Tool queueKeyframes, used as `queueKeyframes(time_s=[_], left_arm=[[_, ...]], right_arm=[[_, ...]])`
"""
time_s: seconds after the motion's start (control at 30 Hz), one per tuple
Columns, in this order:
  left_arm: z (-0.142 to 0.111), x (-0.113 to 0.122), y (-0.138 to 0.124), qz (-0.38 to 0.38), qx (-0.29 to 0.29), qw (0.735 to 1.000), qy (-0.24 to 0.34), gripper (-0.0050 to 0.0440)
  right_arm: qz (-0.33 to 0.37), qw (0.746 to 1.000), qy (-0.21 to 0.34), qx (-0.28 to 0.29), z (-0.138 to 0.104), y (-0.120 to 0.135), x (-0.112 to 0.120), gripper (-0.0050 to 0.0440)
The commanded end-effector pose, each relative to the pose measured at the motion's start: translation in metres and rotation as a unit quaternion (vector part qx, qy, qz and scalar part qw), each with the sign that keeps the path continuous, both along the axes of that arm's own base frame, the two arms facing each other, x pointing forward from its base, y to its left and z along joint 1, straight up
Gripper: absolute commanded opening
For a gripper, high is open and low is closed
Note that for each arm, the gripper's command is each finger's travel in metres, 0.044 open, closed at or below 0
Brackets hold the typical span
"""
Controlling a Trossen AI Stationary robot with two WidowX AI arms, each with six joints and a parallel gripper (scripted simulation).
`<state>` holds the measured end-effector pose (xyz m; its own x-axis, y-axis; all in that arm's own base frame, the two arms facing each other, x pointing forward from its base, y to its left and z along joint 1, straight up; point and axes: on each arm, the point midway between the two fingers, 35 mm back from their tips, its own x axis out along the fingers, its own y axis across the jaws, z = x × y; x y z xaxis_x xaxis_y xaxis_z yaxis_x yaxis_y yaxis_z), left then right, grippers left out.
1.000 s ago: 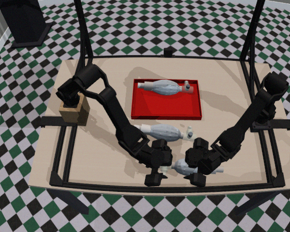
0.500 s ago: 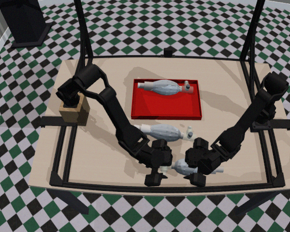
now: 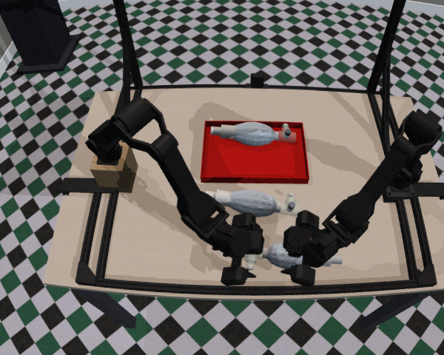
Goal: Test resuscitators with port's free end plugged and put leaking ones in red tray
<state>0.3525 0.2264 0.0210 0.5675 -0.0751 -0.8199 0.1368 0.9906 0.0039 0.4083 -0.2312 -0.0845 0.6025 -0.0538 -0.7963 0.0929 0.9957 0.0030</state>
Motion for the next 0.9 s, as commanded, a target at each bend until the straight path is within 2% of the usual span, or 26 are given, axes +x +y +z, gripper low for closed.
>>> queueKeyframes(time_s=[0.0, 0.5, 0.53, 0.57, 0.63, 0.87], left_arm=[[-0.001, -0.001, 0.0, 0.0, 0.001, 1.0, 0.002, 0.044], [-0.001, -0.001, 0.0, 0.0, 0.001, 1.0, 0.002, 0.044], [0.0, -0.001, 0.0, 0.0, 0.0, 1.0, 0.001, 0.044], [0.0, -0.001, 0.0, 0.0, 0.0, 1.0, 0.001, 0.044], [0.0, -0.001, 0.0, 0.0, 0.0, 1.0, 0.001, 0.044], [0.0, -0.001, 0.0, 0.0, 0.0, 1.0, 0.001, 0.044]], right_arm=[[0.0, 1.0, 0.0, 0.0, 0.0, 0.0, 0.0, 0.044], [0.0, 1.0, 0.0, 0.0, 0.0, 0.0, 0.0, 0.044], [0.0, 1.0, 0.0, 0.001, 0.07, 0.0, 0.0, 0.044], [0.0, 1.0, 0.0, 0.001, 0.07, 0.0, 0.0, 0.044], [0.0, 1.0, 0.0, 0.001, 0.09, 0.0, 0.0, 0.044], [0.0, 1.0, 0.0, 0.001, 0.09, 0.0, 0.0, 0.044]])
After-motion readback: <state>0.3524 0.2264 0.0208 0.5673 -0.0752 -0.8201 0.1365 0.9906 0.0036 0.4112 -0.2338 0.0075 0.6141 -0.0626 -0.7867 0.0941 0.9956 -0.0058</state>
